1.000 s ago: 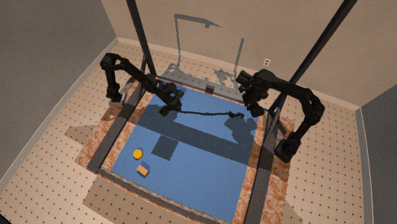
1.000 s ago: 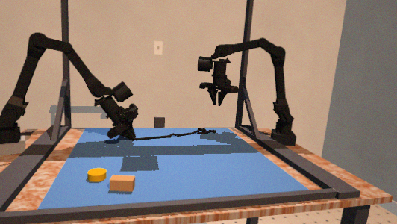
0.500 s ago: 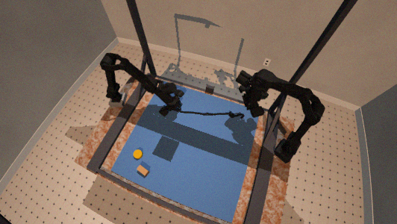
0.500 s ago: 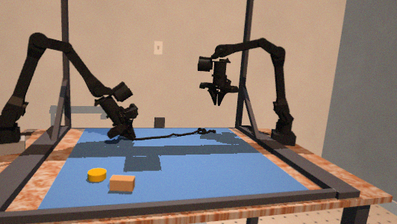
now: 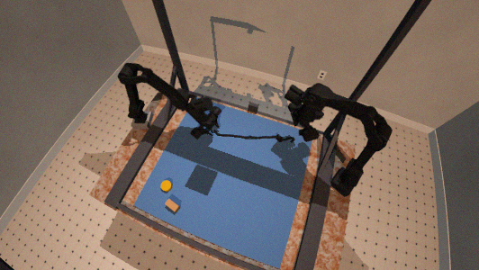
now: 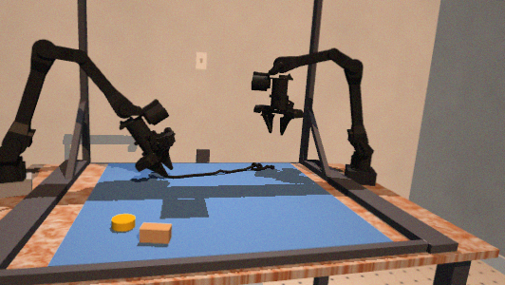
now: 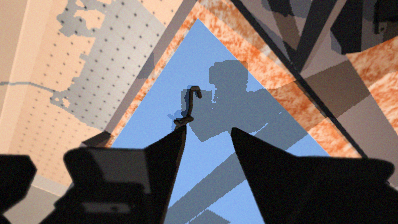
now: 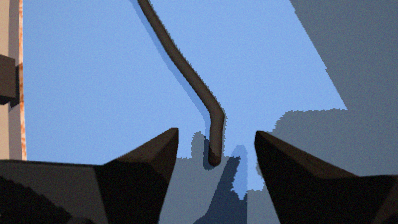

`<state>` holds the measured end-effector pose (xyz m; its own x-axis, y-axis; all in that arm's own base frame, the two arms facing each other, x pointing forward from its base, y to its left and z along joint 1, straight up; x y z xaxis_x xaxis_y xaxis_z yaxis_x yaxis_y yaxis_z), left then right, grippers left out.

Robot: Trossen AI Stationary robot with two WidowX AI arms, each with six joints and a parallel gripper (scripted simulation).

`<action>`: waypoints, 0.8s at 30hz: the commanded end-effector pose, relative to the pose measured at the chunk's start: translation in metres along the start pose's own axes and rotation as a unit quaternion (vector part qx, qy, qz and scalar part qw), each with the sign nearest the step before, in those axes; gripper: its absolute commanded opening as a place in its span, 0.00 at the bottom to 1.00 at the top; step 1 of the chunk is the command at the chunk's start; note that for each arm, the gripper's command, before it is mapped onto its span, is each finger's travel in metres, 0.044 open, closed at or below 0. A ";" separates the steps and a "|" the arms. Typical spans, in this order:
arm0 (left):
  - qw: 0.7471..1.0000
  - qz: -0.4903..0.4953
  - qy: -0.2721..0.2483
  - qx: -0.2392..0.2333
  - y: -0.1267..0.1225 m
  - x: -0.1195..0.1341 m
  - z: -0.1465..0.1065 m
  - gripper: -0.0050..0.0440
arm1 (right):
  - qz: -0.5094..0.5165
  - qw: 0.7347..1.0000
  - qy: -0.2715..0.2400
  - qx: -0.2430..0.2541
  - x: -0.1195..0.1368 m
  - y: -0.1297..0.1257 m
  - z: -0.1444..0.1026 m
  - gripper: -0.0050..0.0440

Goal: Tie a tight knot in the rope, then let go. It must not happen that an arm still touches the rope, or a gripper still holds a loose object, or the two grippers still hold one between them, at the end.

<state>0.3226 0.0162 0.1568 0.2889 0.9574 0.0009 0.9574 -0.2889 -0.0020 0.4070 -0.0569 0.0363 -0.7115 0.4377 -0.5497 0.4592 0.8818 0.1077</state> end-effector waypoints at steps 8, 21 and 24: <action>1.000 0.003 0.004 -0.014 0.001 0.000 -0.009 1.00 | 0.005 1.000 -0.021 -0.006 -0.031 0.007 -0.036 1.00; 1.000 0.003 0.004 -0.014 0.001 0.000 -0.009 1.00 | 0.005 1.000 -0.021 -0.006 -0.047 0.010 -0.062 1.00; 1.000 0.003 0.004 -0.014 0.001 0.000 -0.009 1.00 | 0.005 1.000 -0.021 -0.006 -0.051 0.011 -0.067 1.00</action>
<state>0.3226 0.0162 0.1568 0.2889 0.9574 0.0009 0.9574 -0.2889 -0.0020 0.4084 -0.0570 0.1000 -0.7092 0.4375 -0.5529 0.4587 0.8818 0.1093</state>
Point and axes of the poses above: on each arm, the point midway between the two fingers, 35 mm back from their tips, its own z axis out along the fingers, its own y axis across the jaws, x = y × z, the point moved 2 cm from there along -z, back along the fingers, and after that the axes turned 12 degrees about -z, right-handed, at the moved point
